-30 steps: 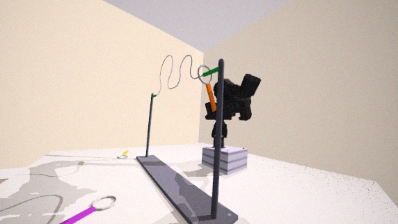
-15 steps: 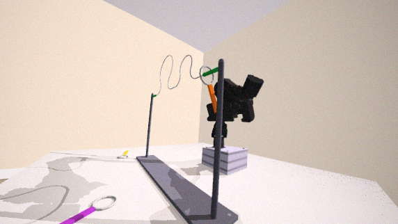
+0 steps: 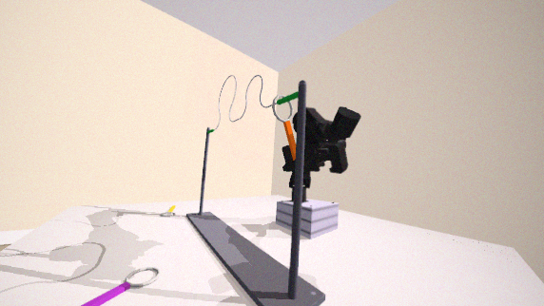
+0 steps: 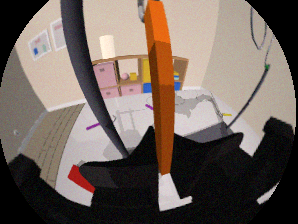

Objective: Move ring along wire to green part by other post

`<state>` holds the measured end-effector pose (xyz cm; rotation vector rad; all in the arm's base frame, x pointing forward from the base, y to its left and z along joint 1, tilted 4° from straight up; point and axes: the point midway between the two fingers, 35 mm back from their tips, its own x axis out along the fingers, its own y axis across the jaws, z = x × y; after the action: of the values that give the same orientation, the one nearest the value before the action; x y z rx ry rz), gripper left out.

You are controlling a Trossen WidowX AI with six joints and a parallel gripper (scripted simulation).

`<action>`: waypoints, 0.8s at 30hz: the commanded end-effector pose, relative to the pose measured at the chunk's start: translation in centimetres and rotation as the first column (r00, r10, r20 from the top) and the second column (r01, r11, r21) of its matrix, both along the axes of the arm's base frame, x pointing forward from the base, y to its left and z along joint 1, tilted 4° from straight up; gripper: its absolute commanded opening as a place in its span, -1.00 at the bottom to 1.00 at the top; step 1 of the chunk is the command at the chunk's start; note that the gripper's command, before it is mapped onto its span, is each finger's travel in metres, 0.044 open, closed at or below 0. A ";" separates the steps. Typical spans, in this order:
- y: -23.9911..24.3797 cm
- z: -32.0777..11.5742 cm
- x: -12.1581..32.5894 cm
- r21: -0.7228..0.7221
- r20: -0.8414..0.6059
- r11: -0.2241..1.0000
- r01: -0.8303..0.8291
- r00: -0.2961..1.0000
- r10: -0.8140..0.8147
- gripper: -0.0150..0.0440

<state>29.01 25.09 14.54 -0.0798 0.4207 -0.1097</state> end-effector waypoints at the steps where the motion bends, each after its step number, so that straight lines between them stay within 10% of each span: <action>1: -0.1 0.0 0.0 0.003 0.002 1.000 0.004 1.000 -0.004 -1.00; 6: -0.1 0.0 0.0 0.003 0.002 1.000 0.004 1.000 -0.004 -1.00; 18: 0.0 0.1 -0.2 0.000 -0.001 1.000 0.000 1.000 0.000 0.05; 24: 0.4 0.7 -2.0 0.003 -0.006 1.000 0.004 1.000 -0.004 0.05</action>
<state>27.80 25.17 14.69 -0.0881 0.4316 -0.1156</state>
